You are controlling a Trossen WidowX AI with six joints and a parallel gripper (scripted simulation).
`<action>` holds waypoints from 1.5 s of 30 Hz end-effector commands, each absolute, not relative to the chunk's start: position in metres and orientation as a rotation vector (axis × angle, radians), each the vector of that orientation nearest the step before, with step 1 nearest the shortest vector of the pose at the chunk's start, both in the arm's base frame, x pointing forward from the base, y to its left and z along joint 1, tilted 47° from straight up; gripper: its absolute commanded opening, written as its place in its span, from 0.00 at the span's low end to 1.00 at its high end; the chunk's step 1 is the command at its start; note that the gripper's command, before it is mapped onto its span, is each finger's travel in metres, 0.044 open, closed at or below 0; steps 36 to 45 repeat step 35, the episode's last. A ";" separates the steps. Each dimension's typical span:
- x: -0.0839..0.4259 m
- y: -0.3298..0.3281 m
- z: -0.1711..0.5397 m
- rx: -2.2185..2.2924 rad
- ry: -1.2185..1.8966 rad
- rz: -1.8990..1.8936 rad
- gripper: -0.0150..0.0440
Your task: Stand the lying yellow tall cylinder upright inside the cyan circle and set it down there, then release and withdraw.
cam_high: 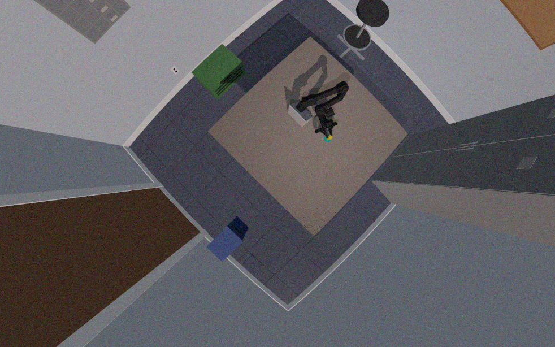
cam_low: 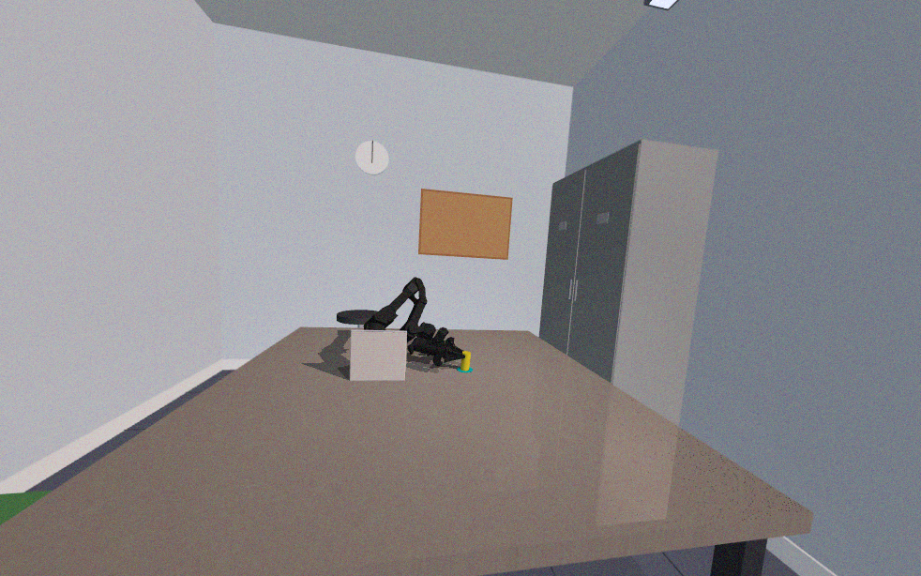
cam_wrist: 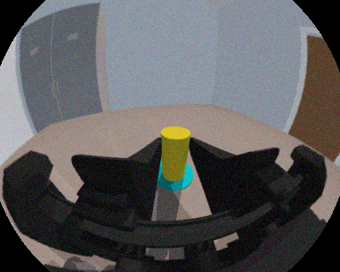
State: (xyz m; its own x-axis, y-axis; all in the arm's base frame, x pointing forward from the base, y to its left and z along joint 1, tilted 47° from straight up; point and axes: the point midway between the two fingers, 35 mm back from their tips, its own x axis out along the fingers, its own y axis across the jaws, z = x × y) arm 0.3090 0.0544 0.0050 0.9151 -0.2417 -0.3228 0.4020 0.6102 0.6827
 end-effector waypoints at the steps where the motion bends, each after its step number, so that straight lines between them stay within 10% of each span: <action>1: 0.309 0.054 0.005 0.840 0.200 -0.379 0.52; 11: 0.309 0.054 0.005 0.840 0.200 -0.379 0.93; 45: 0.308 0.001 0.057 0.844 0.194 -0.385 0.93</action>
